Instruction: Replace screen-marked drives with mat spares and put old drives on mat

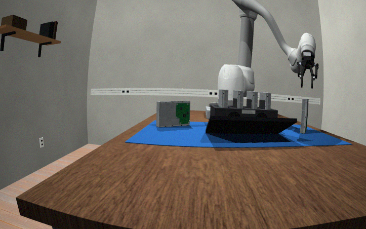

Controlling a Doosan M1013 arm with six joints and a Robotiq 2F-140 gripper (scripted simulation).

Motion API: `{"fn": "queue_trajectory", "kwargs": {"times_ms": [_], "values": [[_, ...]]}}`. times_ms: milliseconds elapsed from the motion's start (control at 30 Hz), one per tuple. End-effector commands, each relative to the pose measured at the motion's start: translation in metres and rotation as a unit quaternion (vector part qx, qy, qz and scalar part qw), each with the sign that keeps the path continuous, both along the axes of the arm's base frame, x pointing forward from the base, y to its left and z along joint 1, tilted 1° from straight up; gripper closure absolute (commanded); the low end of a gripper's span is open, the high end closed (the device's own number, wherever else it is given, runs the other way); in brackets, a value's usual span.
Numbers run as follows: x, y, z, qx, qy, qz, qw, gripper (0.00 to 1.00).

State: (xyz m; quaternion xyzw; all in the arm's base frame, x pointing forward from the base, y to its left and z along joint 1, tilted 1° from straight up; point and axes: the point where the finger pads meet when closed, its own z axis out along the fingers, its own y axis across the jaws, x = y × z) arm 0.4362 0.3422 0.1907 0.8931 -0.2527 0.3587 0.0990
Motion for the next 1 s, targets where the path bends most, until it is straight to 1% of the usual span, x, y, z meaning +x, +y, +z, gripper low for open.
{"fn": "queue_trajectory", "kwargs": {"times_ms": [0, 233, 300, 400, 500, 600, 867, 967], "values": [[-0.0001, -0.001, -0.0005, 0.011, 0.022, -0.001, 1.0, 0.6], [-0.0002, -0.0007, -0.0002, 0.058, 0.097, 0.0, 0.994, 0.6], [-0.0002, -0.0007, -0.0002, 0.058, 0.097, 0.0, 0.994, 0.6], [-0.0005, -0.0011, -0.0006, 0.075, 0.128, -0.001, 0.989, 0.6], [-0.0001, -0.0001, 0.0001, 0.09, 0.148, 0.0, 0.985, 0.6], [0.0002, 0.0006, 0.0009, 0.097, 0.157, 0.002, 0.983, 0.6], [0.0002, 0.0006, 0.0009, 0.1, 0.16, 0.002, 0.982, 0.6], [0.0, -0.0001, 0.0002, 0.104, 0.171, 0.001, 0.98, 0.6]]}}
